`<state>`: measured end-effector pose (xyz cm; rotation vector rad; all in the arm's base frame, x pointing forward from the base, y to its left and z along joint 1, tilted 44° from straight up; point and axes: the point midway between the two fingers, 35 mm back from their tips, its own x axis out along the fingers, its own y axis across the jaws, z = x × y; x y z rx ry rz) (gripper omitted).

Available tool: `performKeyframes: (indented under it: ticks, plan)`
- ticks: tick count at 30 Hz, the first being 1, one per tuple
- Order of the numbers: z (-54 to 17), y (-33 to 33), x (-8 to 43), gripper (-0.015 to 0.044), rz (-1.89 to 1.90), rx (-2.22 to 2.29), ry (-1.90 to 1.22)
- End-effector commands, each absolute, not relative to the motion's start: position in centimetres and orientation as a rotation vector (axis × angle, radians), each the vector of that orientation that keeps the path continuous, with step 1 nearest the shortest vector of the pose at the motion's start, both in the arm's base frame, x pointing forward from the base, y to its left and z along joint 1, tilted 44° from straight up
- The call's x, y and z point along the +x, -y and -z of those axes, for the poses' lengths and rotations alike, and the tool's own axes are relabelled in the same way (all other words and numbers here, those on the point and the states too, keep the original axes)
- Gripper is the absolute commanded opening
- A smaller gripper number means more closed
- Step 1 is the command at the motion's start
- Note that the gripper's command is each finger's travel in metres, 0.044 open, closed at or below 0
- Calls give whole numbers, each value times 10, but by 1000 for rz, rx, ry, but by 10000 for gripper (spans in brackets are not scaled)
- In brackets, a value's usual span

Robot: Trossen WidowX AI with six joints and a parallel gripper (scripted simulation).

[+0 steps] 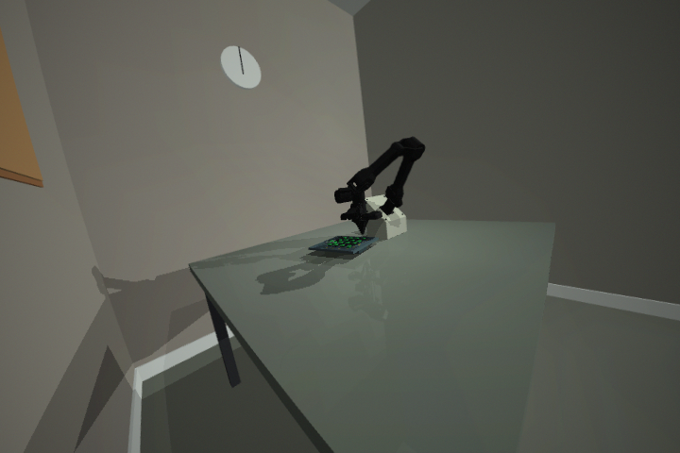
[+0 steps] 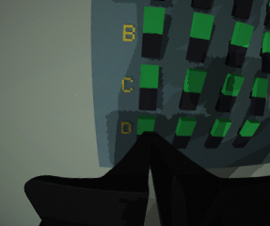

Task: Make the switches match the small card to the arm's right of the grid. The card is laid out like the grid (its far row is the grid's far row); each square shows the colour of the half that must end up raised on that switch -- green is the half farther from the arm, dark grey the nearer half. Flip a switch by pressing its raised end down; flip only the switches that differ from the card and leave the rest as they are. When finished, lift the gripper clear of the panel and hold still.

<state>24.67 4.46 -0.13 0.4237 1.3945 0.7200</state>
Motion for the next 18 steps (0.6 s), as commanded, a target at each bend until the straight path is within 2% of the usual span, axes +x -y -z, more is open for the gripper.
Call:
performKeyframes:
  ticks: [1, 18]
  plan:
    - [4, -49, 247, 0, -723, 431, -1394]
    - [11, -55, 247, 0, -723, 431, -1394]
